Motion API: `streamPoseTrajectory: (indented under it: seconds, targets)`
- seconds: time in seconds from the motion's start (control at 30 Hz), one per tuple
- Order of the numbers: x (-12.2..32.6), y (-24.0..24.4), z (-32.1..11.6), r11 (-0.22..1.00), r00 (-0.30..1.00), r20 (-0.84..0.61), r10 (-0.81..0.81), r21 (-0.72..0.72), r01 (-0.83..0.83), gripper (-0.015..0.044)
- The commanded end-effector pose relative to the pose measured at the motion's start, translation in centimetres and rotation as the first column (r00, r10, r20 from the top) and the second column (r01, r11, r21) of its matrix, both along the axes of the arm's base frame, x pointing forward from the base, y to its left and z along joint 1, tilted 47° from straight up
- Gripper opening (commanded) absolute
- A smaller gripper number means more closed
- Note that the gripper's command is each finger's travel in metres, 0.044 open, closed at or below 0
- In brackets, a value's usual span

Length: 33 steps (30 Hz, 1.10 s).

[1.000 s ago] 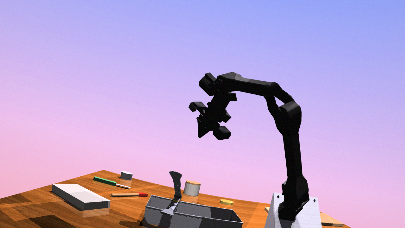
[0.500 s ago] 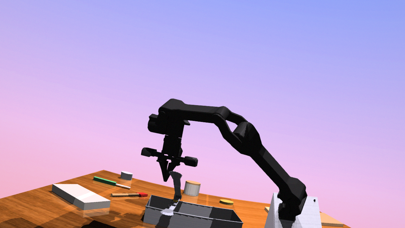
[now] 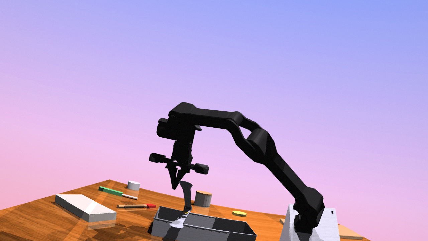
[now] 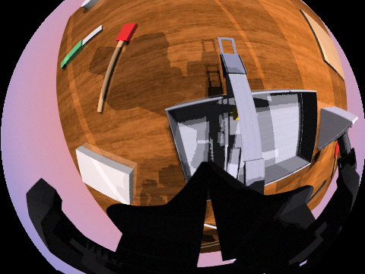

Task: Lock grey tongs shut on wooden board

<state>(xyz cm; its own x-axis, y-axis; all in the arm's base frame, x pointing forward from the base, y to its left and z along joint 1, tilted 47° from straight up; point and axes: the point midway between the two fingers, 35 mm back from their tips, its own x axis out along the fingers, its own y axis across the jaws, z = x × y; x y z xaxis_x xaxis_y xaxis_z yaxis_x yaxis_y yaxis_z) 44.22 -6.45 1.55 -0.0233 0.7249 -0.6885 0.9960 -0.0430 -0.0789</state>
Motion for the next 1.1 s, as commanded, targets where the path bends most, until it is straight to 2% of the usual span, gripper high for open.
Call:
streamPoseTrajectory:
  seconds: [0.0,1.07]
  targets:
    - [0.0,0.5,-0.3,1.000,1.000,0.001,0.005,0.004,-0.005,-0.0150]
    - [-0.1,4.3,-3.9,0.999,0.999,0.032,0.043,-0.005,-0.043,-0.0150]
